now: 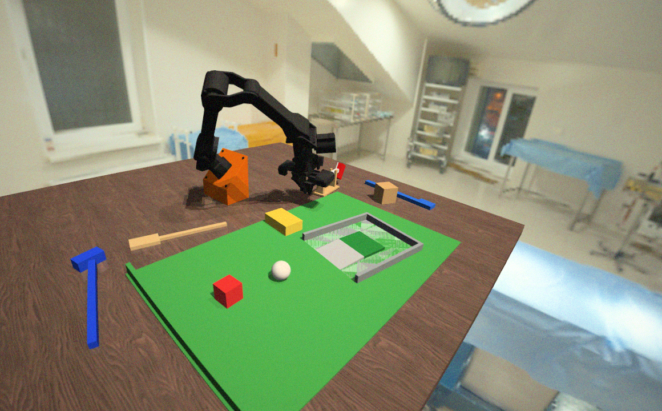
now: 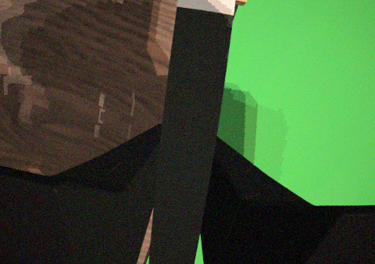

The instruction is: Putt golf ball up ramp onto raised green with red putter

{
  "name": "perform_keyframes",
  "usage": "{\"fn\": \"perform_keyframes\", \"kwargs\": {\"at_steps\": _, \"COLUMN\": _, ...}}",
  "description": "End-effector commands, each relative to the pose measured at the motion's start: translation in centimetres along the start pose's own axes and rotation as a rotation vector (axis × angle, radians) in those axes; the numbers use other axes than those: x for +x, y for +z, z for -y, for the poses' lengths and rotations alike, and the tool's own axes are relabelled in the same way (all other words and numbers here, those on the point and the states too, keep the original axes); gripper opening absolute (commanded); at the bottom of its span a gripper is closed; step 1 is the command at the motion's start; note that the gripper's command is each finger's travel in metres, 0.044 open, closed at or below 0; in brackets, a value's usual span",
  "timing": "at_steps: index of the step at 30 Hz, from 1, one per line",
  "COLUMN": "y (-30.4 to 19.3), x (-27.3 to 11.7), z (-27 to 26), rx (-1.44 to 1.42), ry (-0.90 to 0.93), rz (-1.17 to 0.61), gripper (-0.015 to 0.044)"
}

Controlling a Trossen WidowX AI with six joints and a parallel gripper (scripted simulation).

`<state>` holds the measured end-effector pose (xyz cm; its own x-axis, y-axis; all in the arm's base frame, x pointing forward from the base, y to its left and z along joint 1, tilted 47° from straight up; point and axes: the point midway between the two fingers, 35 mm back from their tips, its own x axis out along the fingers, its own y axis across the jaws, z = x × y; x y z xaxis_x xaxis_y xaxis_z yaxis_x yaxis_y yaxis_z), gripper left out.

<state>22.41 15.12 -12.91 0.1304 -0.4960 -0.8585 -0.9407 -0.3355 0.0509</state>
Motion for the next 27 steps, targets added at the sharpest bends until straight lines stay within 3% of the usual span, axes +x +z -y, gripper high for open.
{"fn": "perform_keyframes", "kwargs": {"at_steps": 1, "y": 0.1, "x": -0.3, "z": 0.1, "rx": -0.001, "ry": 0.000, "rz": 0.000, "gripper": 0.0000}}
{"fn": "perform_keyframes", "kwargs": {"at_steps": 15, "y": 2.6, "x": -9.2, "z": 0.1, "rx": -0.001, "ry": 0.001, "rz": 0.005, "gripper": 0.0000}}
{"fn": "perform_keyframes", "kwargs": {"at_steps": 21, "y": 2.1, "x": -9.2, "z": 0.4, "rx": 0.020, "ry": -0.011, "rz": -0.001, "gripper": 0.0000}}
{"fn": "perform_keyframes", "kwargs": {"at_steps": 27, "y": -1.7, "x": -11.0, "z": 1.6, "rx": 0.261, "ry": -0.029, "rz": -0.020, "gripper": 0.0000}}
